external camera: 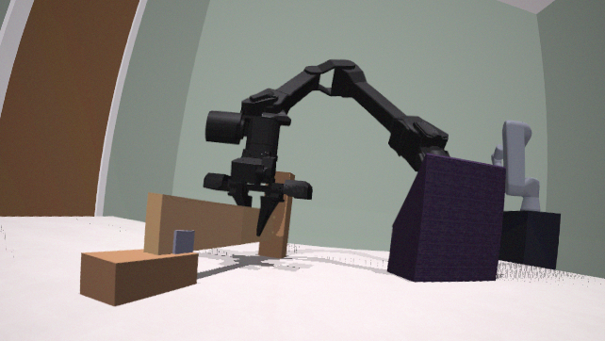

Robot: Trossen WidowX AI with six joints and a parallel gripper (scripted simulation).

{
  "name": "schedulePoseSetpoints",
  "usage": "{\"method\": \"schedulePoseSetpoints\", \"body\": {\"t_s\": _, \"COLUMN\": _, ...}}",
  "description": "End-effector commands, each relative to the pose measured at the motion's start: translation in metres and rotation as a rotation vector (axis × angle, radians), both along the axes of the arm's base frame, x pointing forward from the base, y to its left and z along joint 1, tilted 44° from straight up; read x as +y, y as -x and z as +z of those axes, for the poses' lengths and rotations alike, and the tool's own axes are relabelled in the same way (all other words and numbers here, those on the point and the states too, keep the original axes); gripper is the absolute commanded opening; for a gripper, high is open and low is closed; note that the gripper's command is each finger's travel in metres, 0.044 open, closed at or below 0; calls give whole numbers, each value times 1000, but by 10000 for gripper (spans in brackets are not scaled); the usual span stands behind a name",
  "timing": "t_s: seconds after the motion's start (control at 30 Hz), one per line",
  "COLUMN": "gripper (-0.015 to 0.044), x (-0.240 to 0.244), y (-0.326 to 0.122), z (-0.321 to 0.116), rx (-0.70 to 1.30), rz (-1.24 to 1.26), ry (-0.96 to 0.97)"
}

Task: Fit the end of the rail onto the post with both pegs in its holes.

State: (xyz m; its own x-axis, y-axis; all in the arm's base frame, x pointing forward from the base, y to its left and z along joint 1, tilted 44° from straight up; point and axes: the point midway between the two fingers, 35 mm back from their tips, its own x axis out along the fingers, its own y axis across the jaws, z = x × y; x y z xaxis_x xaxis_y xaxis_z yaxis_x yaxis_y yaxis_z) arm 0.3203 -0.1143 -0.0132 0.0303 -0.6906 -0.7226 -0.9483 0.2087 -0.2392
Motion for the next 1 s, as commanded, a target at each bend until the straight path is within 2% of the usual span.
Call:
{"method": "schedulePoseSetpoints", "body": {"t_s": 0.0, "gripper": 0, "x": 0, "y": -1, "z": 3, "rx": -4, "rz": 6, "ry": 2}}
{"method": "schedulePoseSetpoints", "body": {"t_s": 0.97, "gripper": 0, "x": -6, "y": 2, "z": 9, "rx": -4, "rz": 6, "ry": 2}}
